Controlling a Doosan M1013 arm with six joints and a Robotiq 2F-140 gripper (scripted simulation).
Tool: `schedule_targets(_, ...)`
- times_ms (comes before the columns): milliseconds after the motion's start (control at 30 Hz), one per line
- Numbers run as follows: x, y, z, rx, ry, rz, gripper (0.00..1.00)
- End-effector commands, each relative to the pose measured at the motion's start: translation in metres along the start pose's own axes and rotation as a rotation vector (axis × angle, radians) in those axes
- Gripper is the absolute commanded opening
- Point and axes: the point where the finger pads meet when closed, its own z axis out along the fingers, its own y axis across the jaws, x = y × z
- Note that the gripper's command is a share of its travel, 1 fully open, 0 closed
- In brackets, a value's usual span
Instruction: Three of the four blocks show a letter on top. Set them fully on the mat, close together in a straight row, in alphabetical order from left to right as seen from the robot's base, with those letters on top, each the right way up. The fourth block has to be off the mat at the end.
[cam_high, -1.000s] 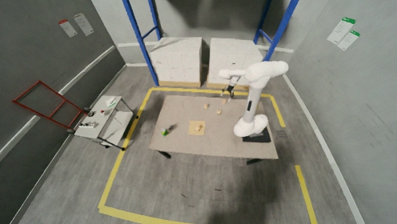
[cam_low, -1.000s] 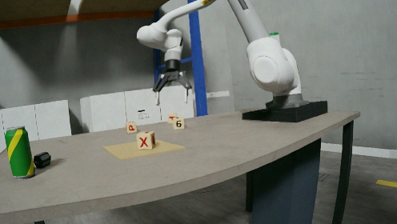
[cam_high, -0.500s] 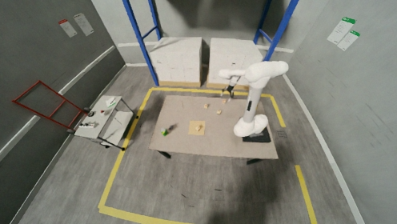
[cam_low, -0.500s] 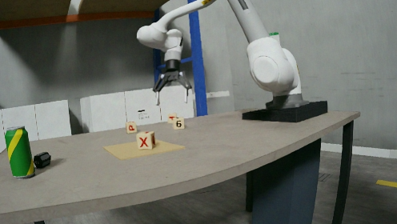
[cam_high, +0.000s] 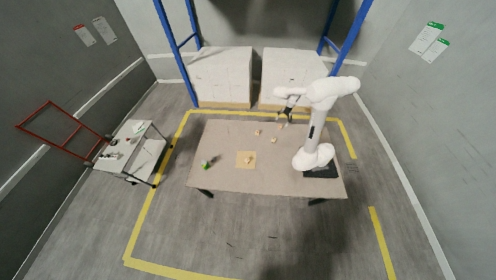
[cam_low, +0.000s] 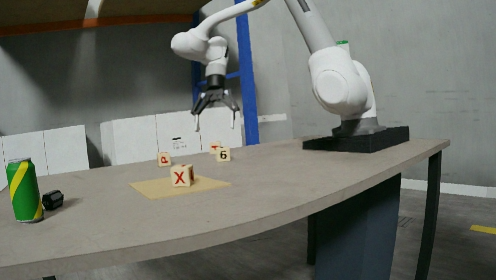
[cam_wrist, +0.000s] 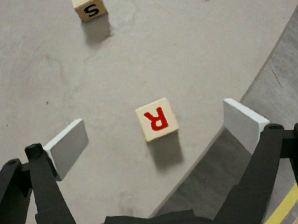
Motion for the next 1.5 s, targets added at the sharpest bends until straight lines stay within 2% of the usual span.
schedule_targets(0, 0.000, 0.000, -0.001, -0.001, 0.000, 0.000, 1.00)
schedule_targets(233, 0.002, 0.001, 0.000, 0.001, -0.002, -0.004, 1.00)
schedule_targets(333, 0.018, 0.012, 0.003, 0.021, -0.025, -0.049, 1.00)
schedule_targets(467, 0.071, 0.041, 0.013, 0.070, -0.099, -0.182, 1.00)
schedule_targets(633, 0.131, 0.068, 0.022, 0.101, -0.176, -0.314, 1.00)
schedule_targets(700, 0.156, 0.077, 0.025, 0.107, -0.207, -0.364, 1.00)
schedule_targets(767, 0.156, 0.077, 0.025, 0.107, -0.207, -0.364, 1.00)
schedule_targets(833, 0.202, 0.092, 0.031, 0.113, -0.259, -0.450, 1.00)
schedule_targets(1033, 0.275, 0.107, 0.038, 0.105, -0.332, -0.573, 1.00)
schedule_targets(1133, 0.285, 0.109, 0.039, 0.102, -0.342, -0.589, 1.00)
schedule_targets(1467, 0.285, 0.109, 0.039, 0.102, -0.342, -0.590, 1.00)
